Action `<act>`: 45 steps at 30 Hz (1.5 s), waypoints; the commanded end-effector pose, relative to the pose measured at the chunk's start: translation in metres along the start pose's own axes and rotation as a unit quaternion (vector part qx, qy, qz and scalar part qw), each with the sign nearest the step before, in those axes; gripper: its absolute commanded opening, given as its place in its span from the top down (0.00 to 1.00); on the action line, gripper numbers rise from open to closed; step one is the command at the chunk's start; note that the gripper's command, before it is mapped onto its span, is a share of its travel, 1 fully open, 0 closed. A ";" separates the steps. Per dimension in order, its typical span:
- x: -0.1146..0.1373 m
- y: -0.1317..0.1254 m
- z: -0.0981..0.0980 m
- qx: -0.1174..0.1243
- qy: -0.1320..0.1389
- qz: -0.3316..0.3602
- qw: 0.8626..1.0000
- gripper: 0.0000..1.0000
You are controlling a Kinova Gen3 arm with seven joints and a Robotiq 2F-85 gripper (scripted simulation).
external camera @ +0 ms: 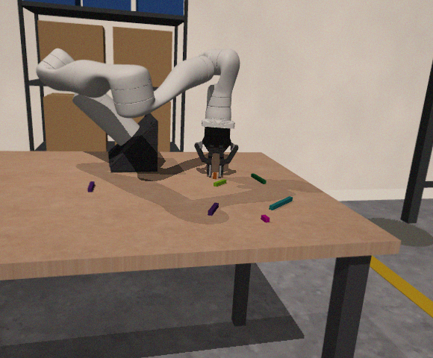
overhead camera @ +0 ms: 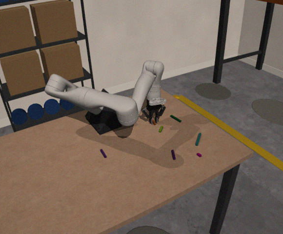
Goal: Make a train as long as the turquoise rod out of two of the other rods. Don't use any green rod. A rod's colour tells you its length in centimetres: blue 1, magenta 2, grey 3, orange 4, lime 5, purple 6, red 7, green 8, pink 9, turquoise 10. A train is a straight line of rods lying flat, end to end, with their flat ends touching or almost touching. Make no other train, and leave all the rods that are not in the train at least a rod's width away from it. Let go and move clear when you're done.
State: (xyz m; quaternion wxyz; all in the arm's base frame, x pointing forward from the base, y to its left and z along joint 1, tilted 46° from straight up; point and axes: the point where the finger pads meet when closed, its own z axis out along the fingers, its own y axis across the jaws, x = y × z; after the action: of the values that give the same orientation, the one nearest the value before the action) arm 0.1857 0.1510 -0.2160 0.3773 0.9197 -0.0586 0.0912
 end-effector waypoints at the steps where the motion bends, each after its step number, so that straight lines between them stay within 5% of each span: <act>1: 0.000 0.000 0.001 0.000 0.000 0.000 1.000 0.76; 39: 0.000 0.000 0.001 0.000 0.000 0.000 1.000 0.76; 40: 0.000 0.000 0.001 0.000 0.000 0.000 1.000 0.95; 45: 0.000 0.000 0.001 0.000 0.000 0.000 1.000 0.95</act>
State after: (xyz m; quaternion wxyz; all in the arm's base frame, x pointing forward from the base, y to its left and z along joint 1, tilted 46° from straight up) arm 0.1856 0.1498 -0.2169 0.3776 0.9197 -0.0589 0.0907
